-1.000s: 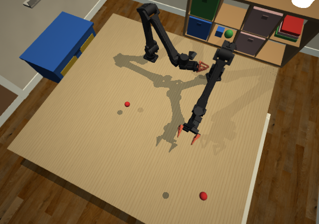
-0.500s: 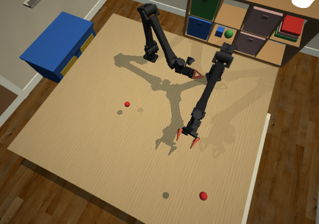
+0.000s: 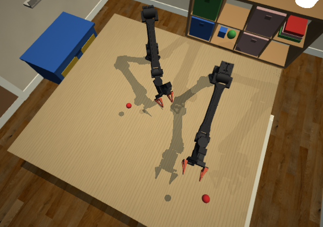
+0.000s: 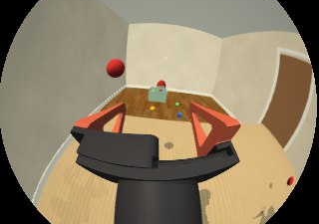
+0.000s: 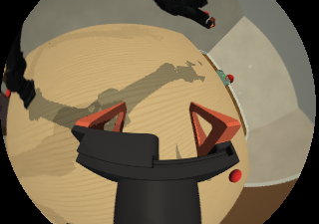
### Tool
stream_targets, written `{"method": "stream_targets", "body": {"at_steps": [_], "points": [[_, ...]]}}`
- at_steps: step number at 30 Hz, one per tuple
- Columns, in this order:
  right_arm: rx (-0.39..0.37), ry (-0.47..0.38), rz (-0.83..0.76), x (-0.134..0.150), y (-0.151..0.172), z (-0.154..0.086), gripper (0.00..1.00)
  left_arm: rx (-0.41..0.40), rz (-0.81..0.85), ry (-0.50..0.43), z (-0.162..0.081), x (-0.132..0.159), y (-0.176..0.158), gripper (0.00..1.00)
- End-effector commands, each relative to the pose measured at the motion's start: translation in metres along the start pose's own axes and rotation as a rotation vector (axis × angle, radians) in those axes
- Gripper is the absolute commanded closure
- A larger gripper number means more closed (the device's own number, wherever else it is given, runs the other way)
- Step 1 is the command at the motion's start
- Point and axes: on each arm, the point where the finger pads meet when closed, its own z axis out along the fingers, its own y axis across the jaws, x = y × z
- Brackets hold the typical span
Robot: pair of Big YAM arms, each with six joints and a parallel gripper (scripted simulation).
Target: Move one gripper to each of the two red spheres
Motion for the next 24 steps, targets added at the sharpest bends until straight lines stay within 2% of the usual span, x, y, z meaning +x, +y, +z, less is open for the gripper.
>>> {"method": "stream_targets", "body": {"at_steps": [1,4,6,7,11,15,24], "points": [[0.123,0.080,0.234,0.023,-0.078,-0.014,0.00,-0.046,0.057,-0.050,0.037,-0.027,0.038,0.00],[0.237,0.208,0.411,0.077,-0.131,-0.041,0.00,-0.069,0.078,-0.063,0.058,-0.033,0.058,0.00],[0.237,0.208,0.411,0.077,-0.131,-0.041,0.00,-0.069,0.078,-0.063,0.058,-0.033,0.058,0.00],[0.334,0.280,0.576,0.098,-0.172,-0.059,0.00,-0.075,0.084,-0.067,0.063,-0.035,0.063,0.00],[0.467,0.367,0.770,0.138,-0.200,-0.089,0.00,-0.093,0.101,-0.077,0.077,-0.039,0.080,0.00],[0.510,0.398,0.826,0.153,-0.210,-0.103,0.00,-0.101,0.107,-0.081,0.083,-0.041,0.087,0.00],[0.515,0.401,0.831,0.155,-0.211,-0.104,0.00,-0.102,0.108,-0.081,0.083,-0.041,0.087,0.00]]}}
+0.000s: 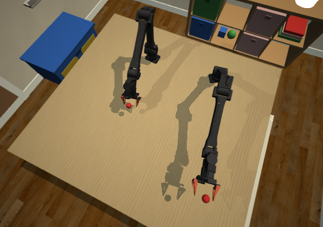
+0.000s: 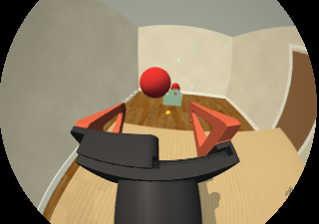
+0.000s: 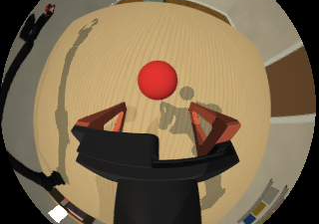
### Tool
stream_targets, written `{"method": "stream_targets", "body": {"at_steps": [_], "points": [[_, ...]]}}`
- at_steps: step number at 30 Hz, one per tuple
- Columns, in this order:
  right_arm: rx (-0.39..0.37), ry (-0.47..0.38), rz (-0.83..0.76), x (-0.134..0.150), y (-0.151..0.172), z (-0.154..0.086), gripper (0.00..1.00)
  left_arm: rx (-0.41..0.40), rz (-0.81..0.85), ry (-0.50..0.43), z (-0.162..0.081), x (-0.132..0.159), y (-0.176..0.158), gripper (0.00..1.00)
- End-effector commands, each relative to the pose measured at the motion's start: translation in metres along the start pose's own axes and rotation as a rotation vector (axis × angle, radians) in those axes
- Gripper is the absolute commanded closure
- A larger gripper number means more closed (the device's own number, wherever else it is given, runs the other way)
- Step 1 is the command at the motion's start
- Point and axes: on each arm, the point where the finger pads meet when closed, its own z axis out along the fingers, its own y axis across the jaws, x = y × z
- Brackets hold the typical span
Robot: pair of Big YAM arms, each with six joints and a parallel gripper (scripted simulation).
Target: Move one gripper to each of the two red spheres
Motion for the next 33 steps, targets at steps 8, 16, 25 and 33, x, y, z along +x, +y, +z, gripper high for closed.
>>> {"method": "stream_targets", "body": {"at_steps": [8,16,25,33], "points": [[0.001,-0.073,0.019,-0.044,0.000,-0.010,0.00,-0.005,0.014,-0.056,0.011,-0.032,0.003,0.00],[0.002,-0.163,0.012,-0.087,0.000,-0.020,0.00,-0.007,0.014,-0.123,0.025,-0.065,0.005,0.00],[0.002,-0.163,0.012,-0.088,0.000,-0.020,0.00,-0.007,0.014,-0.123,0.025,-0.065,0.005,0.00],[0.002,-0.163,0.012,-0.088,0.000,-0.020,0.00,-0.007,0.014,-0.123,0.025,-0.065,0.005,0.00]]}}
